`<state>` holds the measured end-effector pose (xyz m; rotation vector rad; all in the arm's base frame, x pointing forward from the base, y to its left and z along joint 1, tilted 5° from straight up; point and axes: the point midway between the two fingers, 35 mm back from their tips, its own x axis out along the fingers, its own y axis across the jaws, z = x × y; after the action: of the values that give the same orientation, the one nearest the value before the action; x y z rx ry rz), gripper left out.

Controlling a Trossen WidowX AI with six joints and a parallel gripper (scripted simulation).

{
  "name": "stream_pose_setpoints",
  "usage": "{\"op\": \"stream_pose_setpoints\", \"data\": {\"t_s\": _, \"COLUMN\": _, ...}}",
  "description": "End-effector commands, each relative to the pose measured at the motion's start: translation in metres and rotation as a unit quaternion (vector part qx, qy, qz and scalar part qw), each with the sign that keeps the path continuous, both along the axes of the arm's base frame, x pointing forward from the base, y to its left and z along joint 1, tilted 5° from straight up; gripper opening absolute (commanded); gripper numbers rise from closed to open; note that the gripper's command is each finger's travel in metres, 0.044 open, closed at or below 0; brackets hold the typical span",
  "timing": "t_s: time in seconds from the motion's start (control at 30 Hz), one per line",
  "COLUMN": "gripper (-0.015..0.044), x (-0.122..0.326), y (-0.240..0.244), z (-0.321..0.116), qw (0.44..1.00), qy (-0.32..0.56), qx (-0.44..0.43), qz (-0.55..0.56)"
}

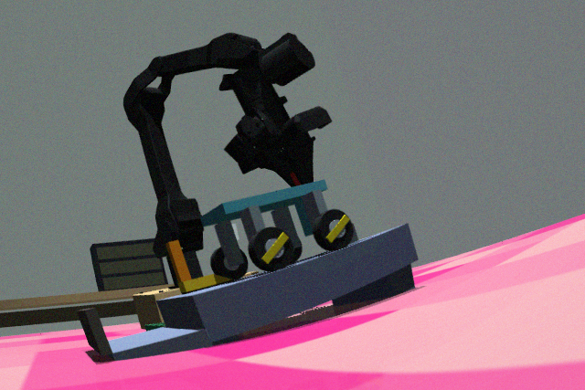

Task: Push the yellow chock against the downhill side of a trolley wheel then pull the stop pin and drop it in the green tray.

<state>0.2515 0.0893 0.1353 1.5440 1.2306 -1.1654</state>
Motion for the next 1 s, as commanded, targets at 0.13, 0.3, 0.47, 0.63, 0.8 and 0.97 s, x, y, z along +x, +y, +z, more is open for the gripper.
{"op": "stream_pose_setpoints", "data": {"t_s": 0.13, "gripper": 0.0000, "x": -0.004, "y": -0.025, "z": -0.003, "qw": 1.000, "qy": -0.001, "qx": -0.003, "qz": -0.001}}
{"op": "stream_pose_setpoints", "data": {"t_s": 0.3, "gripper": 0.0000, "x": -0.006, "y": -0.043, "z": -0.005, "qw": 1.000, "qy": -0.001, "qx": -0.004, "qz": -0.001}}
{"op": "stream_pose_setpoints", "data": {"t_s": 0.47, "gripper": 0.0000, "x": -0.008, "y": -0.062, "z": -0.006, "qw": 1.000, "qy": -0.001, "qx": -0.005, "qz": -0.001}}
{"op": "stream_pose_setpoints", "data": {"t_s": 0.63, "gripper": 0.0000, "x": -0.010, "y": -0.081, "z": -0.008, "qw": 1.000, "qy": 0.000, "qx": -0.006, "qz": -0.001}}
{"op": "stream_pose_setpoints", "data": {"t_s": 0.8, "gripper": 0.0000, "x": -0.013, "y": -0.100, "z": -0.009, "qw": 1.000, "qy": 0.000, "qx": -0.007, "qz": -0.001}}
{"op": "stream_pose_setpoints", "data": {"t_s": 0.97, "gripper": 0.0000, "x": -0.017, "y": -0.118, "z": -0.011, "qw": 1.000, "qy": 0.000, "qx": -0.008, "qz": -0.001}}
